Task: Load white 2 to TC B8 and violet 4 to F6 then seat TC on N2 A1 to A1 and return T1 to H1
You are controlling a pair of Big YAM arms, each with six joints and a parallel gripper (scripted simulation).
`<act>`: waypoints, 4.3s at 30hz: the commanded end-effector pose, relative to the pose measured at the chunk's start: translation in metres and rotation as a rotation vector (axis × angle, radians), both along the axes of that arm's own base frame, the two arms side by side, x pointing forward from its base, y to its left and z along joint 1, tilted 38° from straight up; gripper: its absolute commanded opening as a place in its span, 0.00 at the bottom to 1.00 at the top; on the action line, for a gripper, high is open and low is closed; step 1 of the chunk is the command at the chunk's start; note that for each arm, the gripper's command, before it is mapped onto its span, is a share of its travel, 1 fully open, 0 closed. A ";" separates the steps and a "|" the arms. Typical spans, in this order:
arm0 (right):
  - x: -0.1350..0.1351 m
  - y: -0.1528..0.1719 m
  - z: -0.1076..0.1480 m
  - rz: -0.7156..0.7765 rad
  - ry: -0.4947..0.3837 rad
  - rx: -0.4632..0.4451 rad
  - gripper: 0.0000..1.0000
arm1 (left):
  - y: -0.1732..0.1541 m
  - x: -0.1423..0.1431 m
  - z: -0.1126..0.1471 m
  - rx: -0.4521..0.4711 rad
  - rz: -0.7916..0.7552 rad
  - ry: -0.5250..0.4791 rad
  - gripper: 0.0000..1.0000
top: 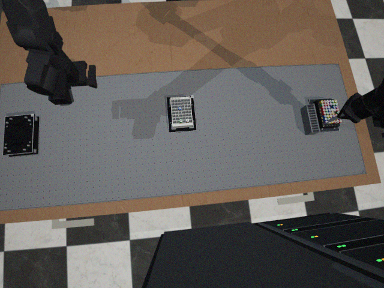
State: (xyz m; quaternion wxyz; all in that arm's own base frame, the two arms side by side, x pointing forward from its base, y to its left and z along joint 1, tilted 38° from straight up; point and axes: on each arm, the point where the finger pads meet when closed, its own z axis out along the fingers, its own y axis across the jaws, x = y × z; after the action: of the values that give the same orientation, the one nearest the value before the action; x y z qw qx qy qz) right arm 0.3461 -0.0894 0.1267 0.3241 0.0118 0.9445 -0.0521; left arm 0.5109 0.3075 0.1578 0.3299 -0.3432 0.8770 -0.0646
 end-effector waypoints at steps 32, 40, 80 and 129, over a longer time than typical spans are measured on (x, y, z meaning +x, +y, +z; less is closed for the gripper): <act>0.004 -0.002 0.009 -0.003 -0.017 -0.004 1.00 | 0.000 0.019 0.010 0.016 -0.010 -0.024 0.11; 0.004 -0.002 0.009 -0.003 -0.017 -0.004 1.00 | 0.000 0.019 0.010 0.015 -0.010 -0.023 0.11; 0.004 -0.002 0.009 -0.003 -0.017 -0.004 1.00 | 0.000 0.018 0.009 0.014 -0.011 -0.020 0.09; 0.004 -0.002 0.009 -0.003 -0.017 -0.004 1.00 | -0.001 -0.045 0.058 0.025 0.021 0.015 0.09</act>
State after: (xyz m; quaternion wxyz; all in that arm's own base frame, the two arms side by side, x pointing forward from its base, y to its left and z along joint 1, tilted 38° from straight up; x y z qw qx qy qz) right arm 0.3461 -0.0894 0.1267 0.3241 0.0118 0.9445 -0.0521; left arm 0.4785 0.3002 0.1996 0.3213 -0.3451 0.8803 -0.0522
